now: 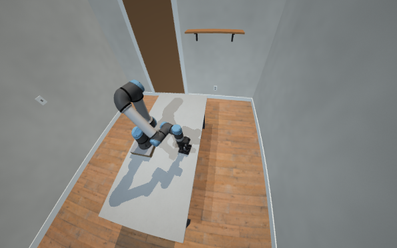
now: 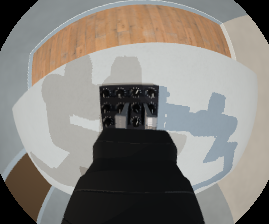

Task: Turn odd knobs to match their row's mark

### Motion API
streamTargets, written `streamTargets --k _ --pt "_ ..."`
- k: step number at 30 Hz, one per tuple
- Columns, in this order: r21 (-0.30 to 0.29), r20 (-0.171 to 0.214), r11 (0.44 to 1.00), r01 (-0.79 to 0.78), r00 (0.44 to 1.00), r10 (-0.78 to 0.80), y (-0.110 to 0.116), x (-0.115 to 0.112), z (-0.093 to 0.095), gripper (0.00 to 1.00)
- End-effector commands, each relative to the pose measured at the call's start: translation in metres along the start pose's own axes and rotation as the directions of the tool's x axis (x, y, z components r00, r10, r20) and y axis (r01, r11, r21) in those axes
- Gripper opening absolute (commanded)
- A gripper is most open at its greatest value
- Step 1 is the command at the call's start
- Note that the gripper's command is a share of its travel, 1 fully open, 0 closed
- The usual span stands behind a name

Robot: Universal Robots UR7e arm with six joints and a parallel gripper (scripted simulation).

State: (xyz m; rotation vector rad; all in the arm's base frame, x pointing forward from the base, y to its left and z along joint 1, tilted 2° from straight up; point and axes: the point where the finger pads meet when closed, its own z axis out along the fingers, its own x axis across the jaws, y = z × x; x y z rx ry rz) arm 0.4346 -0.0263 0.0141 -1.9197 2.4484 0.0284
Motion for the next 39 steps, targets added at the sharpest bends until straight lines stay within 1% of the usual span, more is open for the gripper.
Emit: streamTargets --k 1,10,39 --pt "0.001 0.000 1.000 0.000 1.000 0.000 -0.0004 0.0000 0.0033 0.46" --pt "0.001 0.000 1.000 0.000 1.000 0.000 -0.0003 0.0000 0.0087 0.46" --pt "0.001 0.000 1.000 0.000 1.000 0.000 -0.0003 0.0000 0.0092 0.46"
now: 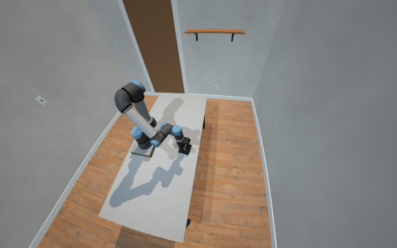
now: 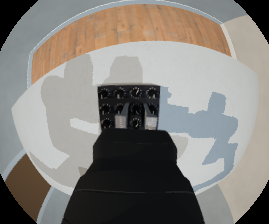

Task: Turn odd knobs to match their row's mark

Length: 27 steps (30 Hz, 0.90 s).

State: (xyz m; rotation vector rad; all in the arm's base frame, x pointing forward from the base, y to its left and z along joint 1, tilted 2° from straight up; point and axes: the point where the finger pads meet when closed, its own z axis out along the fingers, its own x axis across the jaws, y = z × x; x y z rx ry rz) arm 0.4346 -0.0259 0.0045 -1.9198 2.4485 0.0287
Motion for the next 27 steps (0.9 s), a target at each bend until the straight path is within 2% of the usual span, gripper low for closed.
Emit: streamTargets --k 1,12,13,27 --pt "0.001 0.000 1.000 0.000 1.000 0.000 -0.0004 0.0000 -0.0004 0.46" --pt "0.001 0.000 1.000 0.000 1.000 0.000 -0.0004 0.0000 -0.0004 0.46" --pt "0.001 0.000 1.000 0.000 1.000 0.000 -0.0004 0.0000 -0.0004 0.30" --pt "0.001 0.000 1.000 0.000 1.000 0.000 -0.0004 0.0000 -0.0004 0.30"
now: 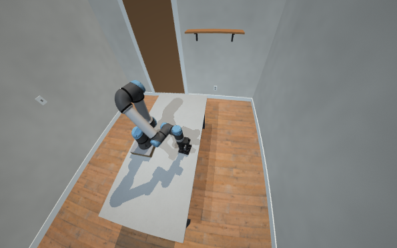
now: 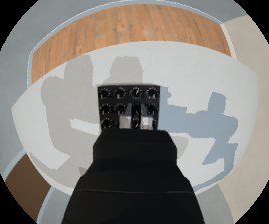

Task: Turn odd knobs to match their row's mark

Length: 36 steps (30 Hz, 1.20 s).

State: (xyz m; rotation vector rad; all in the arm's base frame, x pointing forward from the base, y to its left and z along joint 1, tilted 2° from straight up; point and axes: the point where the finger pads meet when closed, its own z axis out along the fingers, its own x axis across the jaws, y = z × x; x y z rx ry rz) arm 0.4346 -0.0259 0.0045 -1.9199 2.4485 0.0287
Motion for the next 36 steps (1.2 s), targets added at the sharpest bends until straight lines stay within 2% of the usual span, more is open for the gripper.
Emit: streamTargets --k 1,36 --pt "0.001 0.000 1.000 0.000 1.000 0.000 -0.0004 0.0001 -0.0004 0.30" --pt "0.001 0.000 1.000 0.026 1.000 -0.026 -0.0004 0.0000 -0.0004 0.30"
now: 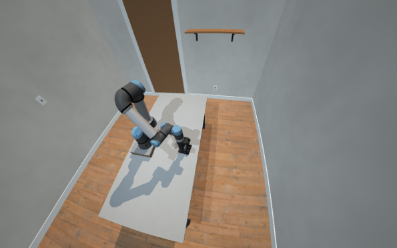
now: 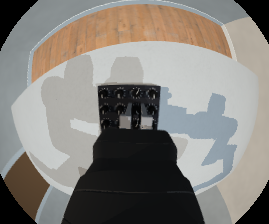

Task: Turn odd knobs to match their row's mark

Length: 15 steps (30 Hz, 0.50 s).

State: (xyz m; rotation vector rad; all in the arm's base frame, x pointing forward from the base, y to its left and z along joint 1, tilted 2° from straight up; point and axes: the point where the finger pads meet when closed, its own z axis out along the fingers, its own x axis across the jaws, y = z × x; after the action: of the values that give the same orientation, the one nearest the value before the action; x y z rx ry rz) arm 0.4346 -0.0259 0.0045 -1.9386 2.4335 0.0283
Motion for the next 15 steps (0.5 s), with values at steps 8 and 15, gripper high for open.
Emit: streamTargets --k 8,15 --pt "0.001 0.000 0.998 0.057 0.998 -0.057 -0.0004 0.0001 -0.0004 0.30" --pt "0.001 0.000 0.995 0.099 0.995 -0.099 -0.0004 0.0001 -0.0004 0.30"
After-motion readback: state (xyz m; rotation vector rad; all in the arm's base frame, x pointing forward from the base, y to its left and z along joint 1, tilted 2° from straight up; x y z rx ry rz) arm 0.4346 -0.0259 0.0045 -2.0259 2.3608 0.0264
